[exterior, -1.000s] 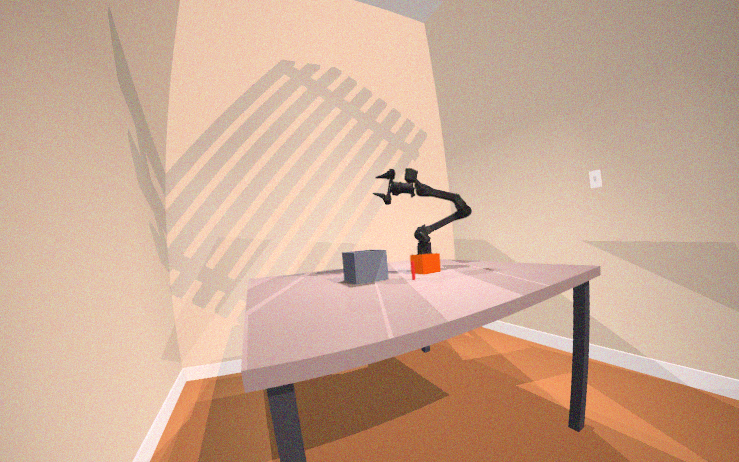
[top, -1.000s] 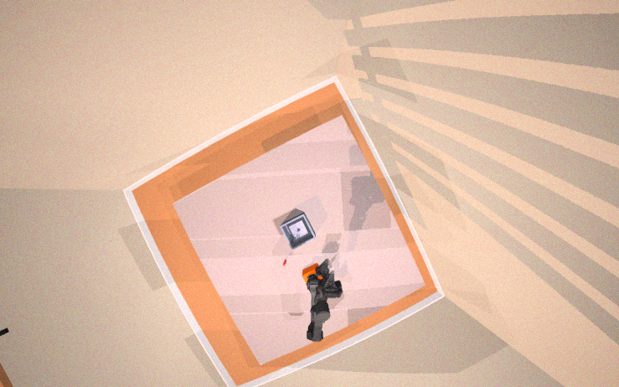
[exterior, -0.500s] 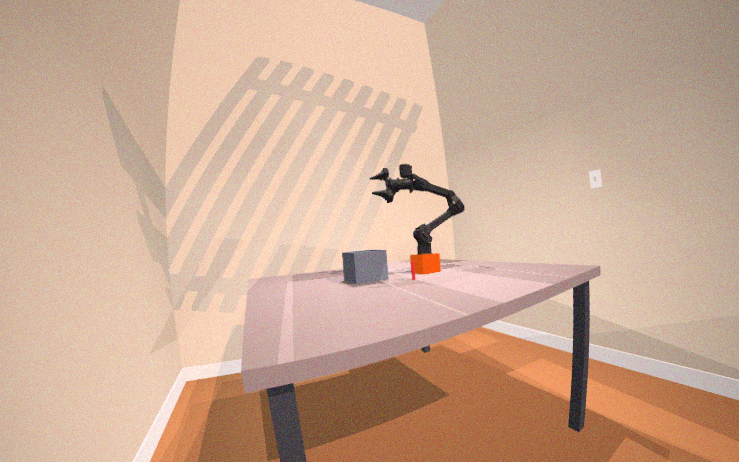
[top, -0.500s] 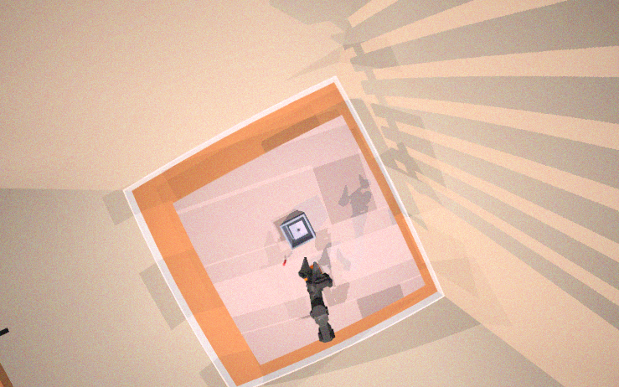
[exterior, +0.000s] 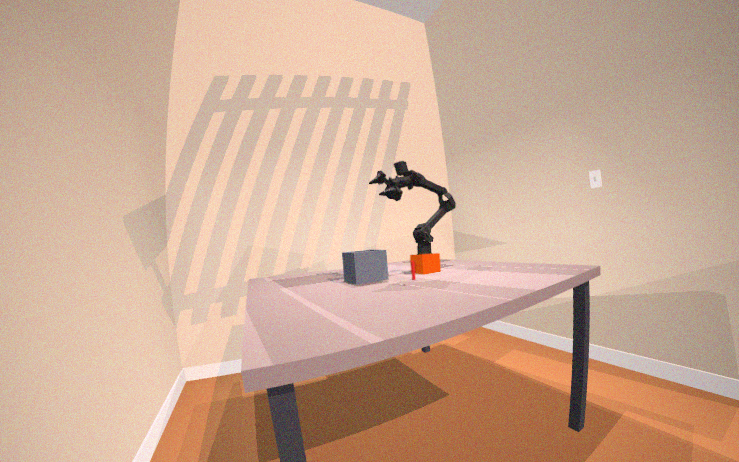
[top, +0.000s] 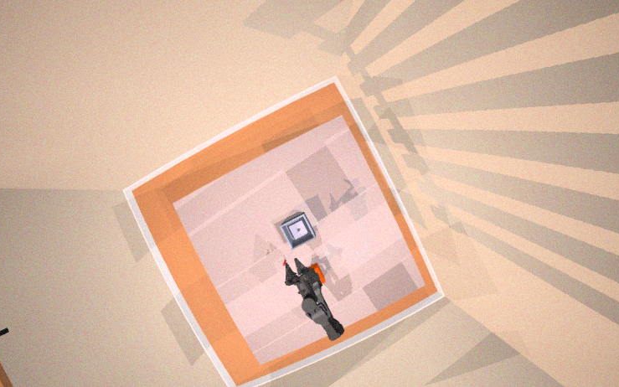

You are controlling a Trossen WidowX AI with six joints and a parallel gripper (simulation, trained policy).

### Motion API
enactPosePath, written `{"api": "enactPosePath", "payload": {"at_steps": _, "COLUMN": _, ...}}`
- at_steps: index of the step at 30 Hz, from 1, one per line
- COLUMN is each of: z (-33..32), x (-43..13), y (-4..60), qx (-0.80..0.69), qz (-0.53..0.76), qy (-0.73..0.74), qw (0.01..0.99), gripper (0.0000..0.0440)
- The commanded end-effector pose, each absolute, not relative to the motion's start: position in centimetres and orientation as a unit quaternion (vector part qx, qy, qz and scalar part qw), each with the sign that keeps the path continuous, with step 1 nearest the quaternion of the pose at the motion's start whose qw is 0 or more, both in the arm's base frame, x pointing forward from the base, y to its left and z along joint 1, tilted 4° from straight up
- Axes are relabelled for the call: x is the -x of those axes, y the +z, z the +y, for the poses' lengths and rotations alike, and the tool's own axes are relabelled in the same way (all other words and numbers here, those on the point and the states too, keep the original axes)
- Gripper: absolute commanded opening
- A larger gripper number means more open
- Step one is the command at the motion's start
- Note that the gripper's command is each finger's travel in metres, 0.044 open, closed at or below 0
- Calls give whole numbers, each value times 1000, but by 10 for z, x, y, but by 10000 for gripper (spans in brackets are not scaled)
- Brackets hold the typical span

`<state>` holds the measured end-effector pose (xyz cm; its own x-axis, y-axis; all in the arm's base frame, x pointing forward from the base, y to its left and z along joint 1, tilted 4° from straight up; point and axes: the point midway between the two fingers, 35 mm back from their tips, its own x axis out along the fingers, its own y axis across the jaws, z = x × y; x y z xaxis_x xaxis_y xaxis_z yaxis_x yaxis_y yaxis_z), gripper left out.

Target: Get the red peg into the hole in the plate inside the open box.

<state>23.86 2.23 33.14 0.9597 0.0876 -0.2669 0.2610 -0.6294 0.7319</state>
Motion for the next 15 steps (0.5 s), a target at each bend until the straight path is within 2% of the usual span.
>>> {"api": "enactPosePath", "payload": {"at_steps": 1, "z": 41, "x": -240, "y": 322, "qx": -901, "qz": 145, "qy": -121, "qw": 390, "gripper": 431}}
{"api": "enactPosePath", "payload": {"at_steps": 15, "z": 100, "x": -229, "y": 275, "qx": -870, "qz": 289, "qy": -207, "qw": 340, "gripper": 421}}
